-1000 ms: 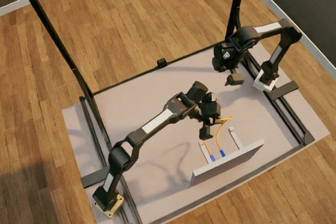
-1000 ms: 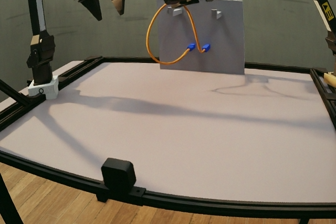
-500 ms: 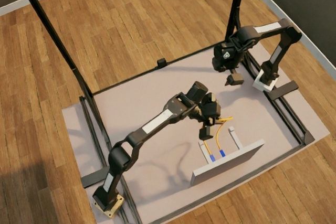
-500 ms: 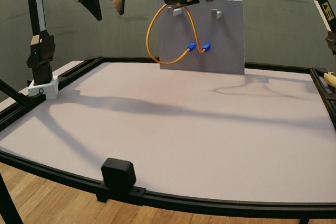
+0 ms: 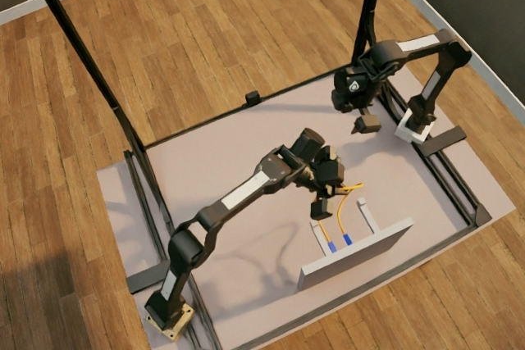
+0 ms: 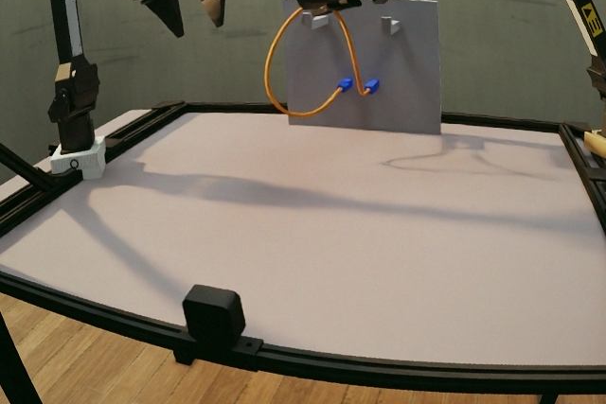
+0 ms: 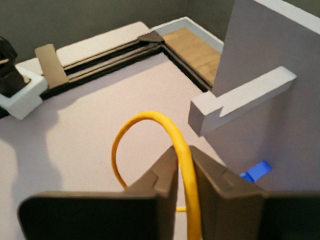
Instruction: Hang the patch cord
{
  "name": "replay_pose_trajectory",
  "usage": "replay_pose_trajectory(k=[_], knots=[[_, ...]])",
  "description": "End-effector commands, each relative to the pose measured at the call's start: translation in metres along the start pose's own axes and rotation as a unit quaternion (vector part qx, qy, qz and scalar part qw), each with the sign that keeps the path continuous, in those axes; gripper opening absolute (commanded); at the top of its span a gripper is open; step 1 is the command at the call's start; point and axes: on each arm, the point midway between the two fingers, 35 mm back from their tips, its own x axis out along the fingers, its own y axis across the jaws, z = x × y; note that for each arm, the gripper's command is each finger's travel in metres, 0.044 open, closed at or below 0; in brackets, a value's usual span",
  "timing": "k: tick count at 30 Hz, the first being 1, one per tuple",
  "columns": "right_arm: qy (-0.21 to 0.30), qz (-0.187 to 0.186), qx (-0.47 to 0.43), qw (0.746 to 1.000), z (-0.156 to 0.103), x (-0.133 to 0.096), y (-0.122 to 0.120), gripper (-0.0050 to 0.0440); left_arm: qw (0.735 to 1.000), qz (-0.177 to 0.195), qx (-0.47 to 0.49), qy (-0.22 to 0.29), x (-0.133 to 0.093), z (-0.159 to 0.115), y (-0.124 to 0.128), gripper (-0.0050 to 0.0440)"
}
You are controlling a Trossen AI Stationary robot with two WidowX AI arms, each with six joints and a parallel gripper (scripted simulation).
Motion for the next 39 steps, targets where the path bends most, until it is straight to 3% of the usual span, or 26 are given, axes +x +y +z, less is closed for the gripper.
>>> replay_pose_trajectory(k=[1,39], knots=[[-0.016,0.010,0.016,1.000,0.017,-0.015,-0.005,0.0025,1.000,0.001,0.000,-0.011,-0.007,0.000,0.000,0.0440],[-0.015,0.010,0.014,1.000,0.013,-0.020,-0.017,0.0025,1.000,0.001,0.000,-0.011,-0.007,0.000,0.000,0.0440]])
